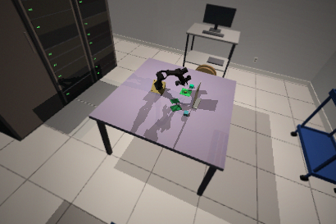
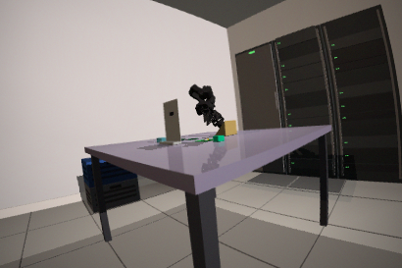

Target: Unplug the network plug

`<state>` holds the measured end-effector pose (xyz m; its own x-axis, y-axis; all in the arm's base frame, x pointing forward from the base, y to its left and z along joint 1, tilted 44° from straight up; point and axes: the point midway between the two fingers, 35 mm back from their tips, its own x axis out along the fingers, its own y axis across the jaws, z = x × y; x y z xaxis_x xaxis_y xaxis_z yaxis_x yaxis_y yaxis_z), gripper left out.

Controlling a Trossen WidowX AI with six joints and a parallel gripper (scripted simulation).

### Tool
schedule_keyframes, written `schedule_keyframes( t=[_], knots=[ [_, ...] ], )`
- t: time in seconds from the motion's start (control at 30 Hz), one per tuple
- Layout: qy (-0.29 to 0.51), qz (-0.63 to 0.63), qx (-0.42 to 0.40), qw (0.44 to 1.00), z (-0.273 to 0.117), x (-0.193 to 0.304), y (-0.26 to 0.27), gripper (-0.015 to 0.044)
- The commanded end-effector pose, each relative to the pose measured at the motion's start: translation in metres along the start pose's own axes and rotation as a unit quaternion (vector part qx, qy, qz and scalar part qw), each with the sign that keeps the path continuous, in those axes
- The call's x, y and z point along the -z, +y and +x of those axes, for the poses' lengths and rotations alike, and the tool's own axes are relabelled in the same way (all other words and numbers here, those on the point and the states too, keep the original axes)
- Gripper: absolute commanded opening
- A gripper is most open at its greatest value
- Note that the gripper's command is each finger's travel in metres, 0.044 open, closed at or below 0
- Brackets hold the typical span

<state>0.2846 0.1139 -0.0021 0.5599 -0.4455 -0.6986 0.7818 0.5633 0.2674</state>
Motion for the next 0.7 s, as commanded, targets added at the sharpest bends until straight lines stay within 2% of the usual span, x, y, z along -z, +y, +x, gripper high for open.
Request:
schedule_keyframes(
  t=[0.0,0.67],
  knots=[
    [-0.002,0.003,-0.002,1.000,-0.006,-0.001,0.004,0.0156],
    [0.000,0.000,0.000,1.000,-0.033,0.000,0.021,0.0156]
  ],
)
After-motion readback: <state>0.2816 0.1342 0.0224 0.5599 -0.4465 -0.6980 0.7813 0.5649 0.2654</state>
